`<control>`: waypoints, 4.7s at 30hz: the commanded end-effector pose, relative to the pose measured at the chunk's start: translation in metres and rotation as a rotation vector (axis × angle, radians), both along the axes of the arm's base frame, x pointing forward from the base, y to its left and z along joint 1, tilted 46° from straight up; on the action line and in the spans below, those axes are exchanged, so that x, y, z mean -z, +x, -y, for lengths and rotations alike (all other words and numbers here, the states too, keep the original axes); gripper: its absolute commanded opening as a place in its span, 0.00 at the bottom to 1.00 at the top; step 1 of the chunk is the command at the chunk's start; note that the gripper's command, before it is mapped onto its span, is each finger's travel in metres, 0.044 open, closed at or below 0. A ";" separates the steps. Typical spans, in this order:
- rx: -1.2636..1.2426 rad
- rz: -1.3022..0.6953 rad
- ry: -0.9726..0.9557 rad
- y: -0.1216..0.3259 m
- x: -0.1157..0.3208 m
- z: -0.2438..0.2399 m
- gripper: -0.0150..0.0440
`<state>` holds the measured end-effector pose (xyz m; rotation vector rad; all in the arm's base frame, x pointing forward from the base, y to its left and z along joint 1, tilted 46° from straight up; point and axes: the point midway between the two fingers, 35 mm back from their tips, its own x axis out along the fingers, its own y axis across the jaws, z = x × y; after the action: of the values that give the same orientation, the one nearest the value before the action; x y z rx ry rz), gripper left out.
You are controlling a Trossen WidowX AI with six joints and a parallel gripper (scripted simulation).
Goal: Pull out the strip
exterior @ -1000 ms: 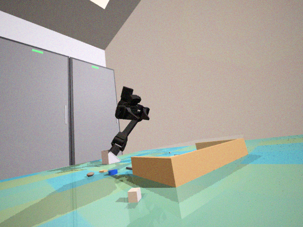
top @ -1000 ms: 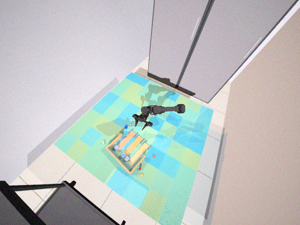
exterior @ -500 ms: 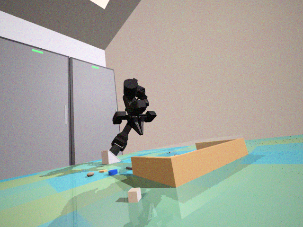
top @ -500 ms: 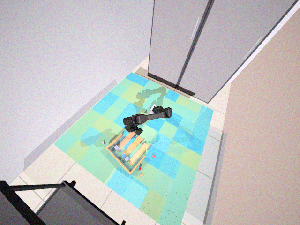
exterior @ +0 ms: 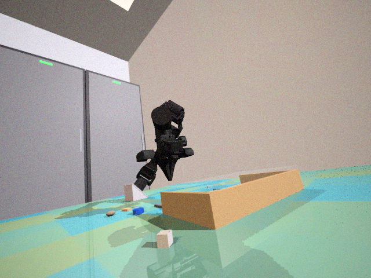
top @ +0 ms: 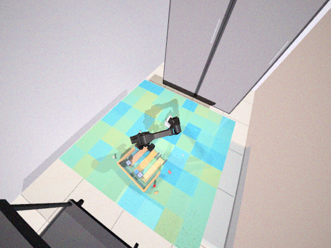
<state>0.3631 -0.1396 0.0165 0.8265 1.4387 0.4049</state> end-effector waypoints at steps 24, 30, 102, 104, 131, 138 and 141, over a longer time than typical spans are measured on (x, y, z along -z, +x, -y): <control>-0.006 0.000 -0.003 0.005 0.032 -0.029 0.25; -0.006 0.000 -0.002 0.005 0.039 -0.036 0.25; -0.006 -0.002 0.000 -0.027 0.050 -0.056 0.25; -0.006 -0.002 0.000 -0.030 0.050 -0.057 0.25; -0.006 -0.004 0.000 -0.070 0.047 -0.068 0.25; -0.006 -0.004 0.000 -0.080 0.047 -0.071 0.25; -0.006 -0.005 0.000 -0.085 0.046 -0.072 0.25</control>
<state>0.2871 -0.0722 -0.0277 0.8218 1.4280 0.4046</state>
